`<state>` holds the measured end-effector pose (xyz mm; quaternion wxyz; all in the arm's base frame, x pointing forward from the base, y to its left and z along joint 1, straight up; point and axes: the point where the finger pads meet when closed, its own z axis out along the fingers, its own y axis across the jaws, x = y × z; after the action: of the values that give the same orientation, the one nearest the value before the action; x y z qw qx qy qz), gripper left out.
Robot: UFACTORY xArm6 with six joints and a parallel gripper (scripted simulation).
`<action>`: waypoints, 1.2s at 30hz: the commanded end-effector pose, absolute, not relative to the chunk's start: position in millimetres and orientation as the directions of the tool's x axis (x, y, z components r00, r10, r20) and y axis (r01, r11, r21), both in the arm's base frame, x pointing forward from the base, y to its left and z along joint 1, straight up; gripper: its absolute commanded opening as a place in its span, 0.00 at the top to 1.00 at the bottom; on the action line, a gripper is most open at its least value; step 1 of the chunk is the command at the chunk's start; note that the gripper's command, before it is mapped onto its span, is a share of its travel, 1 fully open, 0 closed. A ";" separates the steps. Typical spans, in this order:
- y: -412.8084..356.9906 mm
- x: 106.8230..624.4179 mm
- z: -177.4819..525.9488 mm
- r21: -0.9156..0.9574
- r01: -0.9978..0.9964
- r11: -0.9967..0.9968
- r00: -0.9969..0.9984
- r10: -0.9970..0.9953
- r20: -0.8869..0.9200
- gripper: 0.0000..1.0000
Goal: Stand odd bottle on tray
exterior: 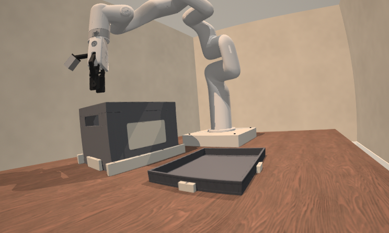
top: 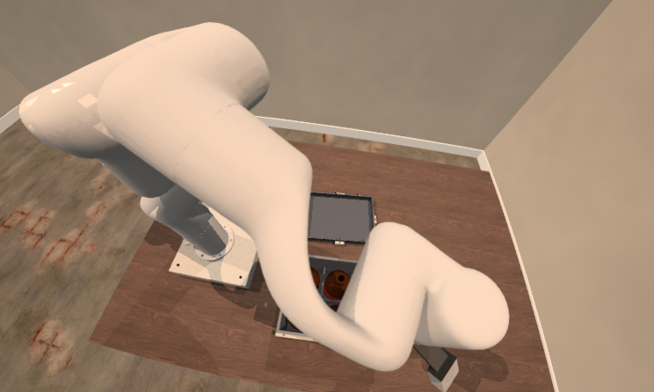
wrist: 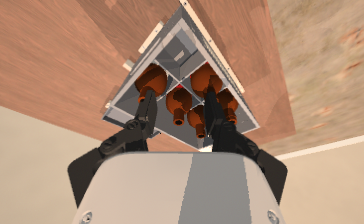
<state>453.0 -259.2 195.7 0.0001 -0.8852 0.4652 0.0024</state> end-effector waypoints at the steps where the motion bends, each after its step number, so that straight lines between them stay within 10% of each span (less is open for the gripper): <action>1: -259.8 454.0 197.5 0.000 -0.824 -0.567 0.567 -0.824 0.000 0.35; 36: -259.9 454.3 166.8 0.000 -0.824 -0.567 0.567 -0.824 0.000 0.35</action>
<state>453.1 -259.3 167.9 0.0001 -0.8852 0.4652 0.0026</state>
